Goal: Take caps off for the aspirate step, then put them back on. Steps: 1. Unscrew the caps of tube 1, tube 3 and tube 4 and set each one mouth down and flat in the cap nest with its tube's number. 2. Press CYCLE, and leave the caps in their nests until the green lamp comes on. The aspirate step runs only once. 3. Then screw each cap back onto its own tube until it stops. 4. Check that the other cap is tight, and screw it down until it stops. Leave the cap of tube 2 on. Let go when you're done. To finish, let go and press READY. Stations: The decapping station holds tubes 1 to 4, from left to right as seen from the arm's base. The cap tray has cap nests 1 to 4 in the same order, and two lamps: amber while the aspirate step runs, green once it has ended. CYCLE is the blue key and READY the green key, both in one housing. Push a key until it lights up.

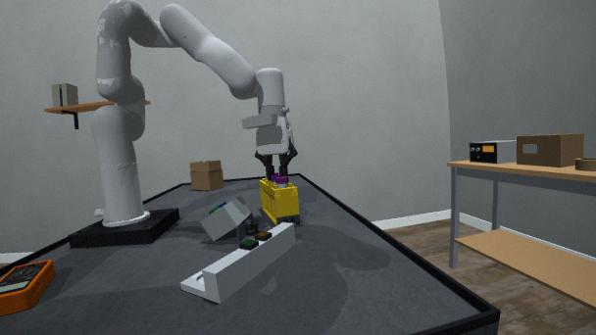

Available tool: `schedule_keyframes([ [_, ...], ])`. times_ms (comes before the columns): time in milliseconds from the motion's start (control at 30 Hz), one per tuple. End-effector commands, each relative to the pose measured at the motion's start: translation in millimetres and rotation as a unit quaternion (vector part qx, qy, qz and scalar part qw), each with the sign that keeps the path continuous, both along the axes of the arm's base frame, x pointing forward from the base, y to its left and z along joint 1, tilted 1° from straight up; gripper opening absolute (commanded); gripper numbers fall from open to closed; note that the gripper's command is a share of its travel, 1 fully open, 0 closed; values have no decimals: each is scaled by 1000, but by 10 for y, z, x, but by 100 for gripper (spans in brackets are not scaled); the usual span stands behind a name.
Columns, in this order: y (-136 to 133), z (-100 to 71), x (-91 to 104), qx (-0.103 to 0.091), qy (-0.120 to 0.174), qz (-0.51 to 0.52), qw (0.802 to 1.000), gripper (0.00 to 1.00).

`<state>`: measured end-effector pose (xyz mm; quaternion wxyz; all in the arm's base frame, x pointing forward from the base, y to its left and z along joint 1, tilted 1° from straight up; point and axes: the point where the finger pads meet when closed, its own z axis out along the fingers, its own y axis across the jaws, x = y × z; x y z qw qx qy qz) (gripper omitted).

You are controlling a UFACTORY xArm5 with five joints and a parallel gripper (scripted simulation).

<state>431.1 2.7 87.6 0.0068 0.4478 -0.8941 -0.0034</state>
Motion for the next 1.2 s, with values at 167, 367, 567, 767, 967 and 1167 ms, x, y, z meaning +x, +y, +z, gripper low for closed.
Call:
schedule_keyframes([
  [167,0,10,12,3,-2,0,1000,0],
  [367,0,11,12,4,-2,125,992,0],
  [567,0,12,12,5,-2,223,975,0],
  [767,0,14,13,7,-3,366,931,0],
  [967,0,16,13,9,-3,501,865,0],
  [1167,0,17,13,10,-3,585,811,0],
])
